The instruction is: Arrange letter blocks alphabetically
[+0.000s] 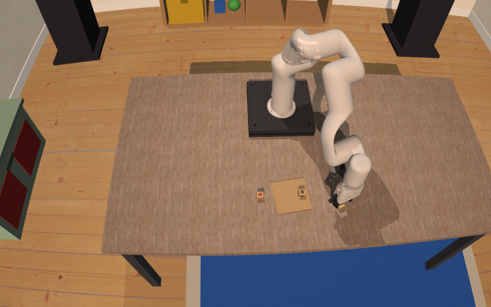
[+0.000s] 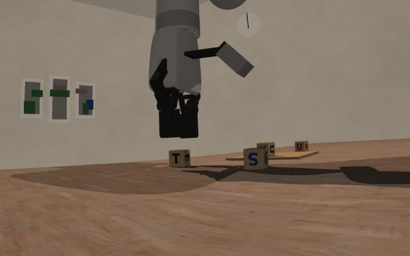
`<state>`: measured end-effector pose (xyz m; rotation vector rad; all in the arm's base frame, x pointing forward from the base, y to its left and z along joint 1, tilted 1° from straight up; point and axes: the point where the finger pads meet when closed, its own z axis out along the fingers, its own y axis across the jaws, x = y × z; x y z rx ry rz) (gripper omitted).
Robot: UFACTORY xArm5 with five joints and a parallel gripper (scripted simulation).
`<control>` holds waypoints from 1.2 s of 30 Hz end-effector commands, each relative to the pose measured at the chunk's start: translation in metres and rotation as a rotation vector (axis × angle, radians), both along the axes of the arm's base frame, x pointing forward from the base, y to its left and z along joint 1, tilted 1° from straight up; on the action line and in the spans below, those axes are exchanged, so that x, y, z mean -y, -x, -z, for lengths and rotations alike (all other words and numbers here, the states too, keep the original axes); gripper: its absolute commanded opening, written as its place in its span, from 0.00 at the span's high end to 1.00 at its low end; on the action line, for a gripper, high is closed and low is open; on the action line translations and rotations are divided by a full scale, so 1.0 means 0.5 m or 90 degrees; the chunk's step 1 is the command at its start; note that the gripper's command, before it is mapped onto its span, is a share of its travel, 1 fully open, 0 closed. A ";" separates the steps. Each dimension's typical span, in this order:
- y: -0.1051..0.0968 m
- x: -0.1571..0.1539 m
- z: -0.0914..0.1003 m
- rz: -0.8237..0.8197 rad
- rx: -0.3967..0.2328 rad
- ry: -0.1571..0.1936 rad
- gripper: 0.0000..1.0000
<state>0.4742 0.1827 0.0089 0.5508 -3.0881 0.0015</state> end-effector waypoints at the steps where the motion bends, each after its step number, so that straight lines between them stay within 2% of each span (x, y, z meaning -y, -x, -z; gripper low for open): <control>1: -0.003 -0.001 0.003 0.000 0.003 -0.001 0.37; 12: -0.003 -0.001 0.017 0.000 0.003 -0.001 0.37; 36: -0.003 -0.001 0.018 0.000 0.003 -0.001 0.37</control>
